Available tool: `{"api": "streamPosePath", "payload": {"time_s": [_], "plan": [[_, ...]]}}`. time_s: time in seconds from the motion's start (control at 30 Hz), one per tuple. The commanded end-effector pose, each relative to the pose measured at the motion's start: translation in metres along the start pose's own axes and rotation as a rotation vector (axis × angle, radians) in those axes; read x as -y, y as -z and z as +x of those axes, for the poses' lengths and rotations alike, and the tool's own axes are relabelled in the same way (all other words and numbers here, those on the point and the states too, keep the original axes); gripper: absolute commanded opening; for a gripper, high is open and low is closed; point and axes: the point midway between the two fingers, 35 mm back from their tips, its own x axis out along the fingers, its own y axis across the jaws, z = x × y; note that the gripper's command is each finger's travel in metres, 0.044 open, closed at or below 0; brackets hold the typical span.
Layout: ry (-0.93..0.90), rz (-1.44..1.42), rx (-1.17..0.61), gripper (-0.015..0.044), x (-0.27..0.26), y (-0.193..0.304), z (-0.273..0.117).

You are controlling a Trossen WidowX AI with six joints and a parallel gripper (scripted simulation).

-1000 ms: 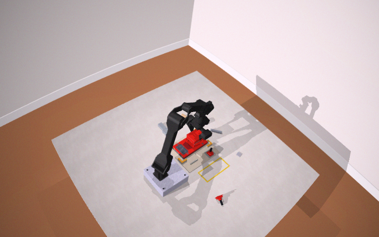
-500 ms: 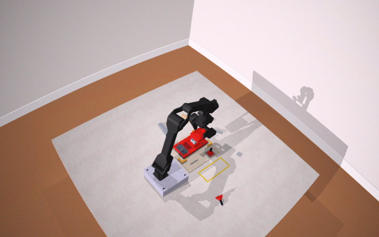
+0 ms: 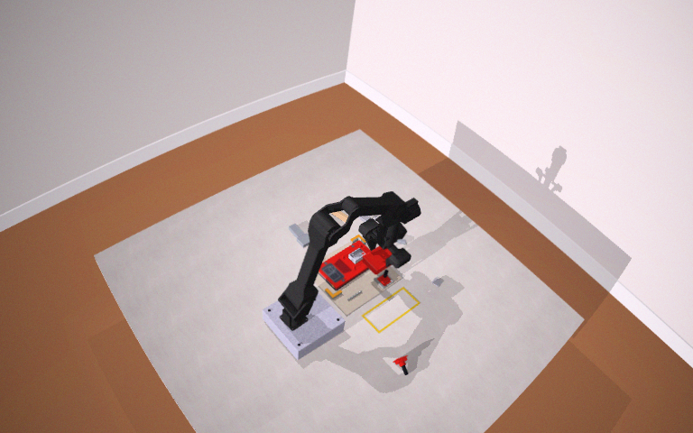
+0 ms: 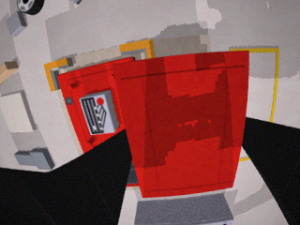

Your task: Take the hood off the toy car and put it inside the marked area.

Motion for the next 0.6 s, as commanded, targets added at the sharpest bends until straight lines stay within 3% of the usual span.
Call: {"api": "streamPosePath", "payload": {"time_s": [0.0,0.57], "plan": [[-0.008,-0.003,0.0,0.0,0.019,0.004,0.001],[0.017,-0.03,-0.008,0.0,0.103,0.027,-0.003]]}}
